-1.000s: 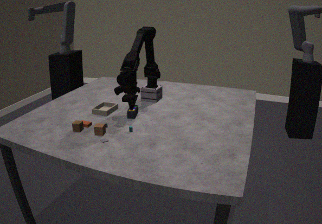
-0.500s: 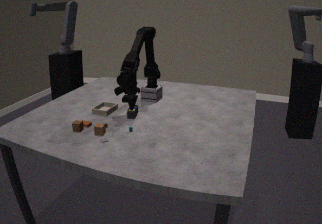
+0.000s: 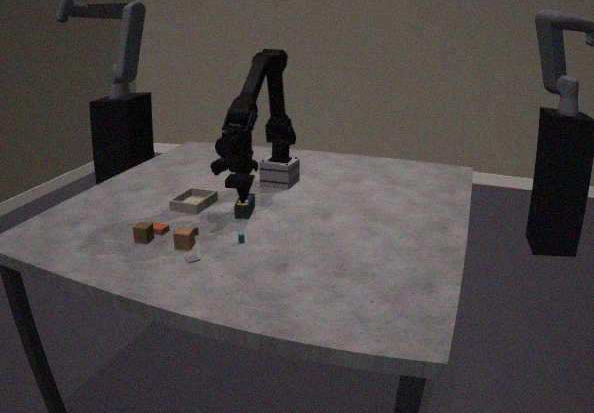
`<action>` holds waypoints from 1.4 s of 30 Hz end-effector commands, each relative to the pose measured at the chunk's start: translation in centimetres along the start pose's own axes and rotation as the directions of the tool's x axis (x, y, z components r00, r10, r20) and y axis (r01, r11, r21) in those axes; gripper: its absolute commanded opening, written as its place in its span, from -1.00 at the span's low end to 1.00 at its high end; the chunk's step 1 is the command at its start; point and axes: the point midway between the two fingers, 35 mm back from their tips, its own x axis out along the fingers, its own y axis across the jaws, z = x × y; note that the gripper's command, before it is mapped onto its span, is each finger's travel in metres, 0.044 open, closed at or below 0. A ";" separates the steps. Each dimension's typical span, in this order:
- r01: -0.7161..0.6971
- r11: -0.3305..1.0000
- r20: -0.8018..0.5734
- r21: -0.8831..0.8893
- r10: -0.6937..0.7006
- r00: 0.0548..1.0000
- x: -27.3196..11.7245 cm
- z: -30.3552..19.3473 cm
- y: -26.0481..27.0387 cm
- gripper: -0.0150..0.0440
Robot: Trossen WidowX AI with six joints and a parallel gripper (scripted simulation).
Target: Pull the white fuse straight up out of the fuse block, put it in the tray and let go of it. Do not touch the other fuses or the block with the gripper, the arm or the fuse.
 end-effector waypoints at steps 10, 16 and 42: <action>-0.002 1.000 0.000 0.001 0.002 1.000 -0.8 0.0 0.1 -0.49; -0.002 1.000 -0.001 0.001 0.002 1.000 -1.1 0.0 0.1 -0.49; -0.002 1.000 -0.002 0.002 0.002 1.000 -2.3 0.0 0.1 -0.49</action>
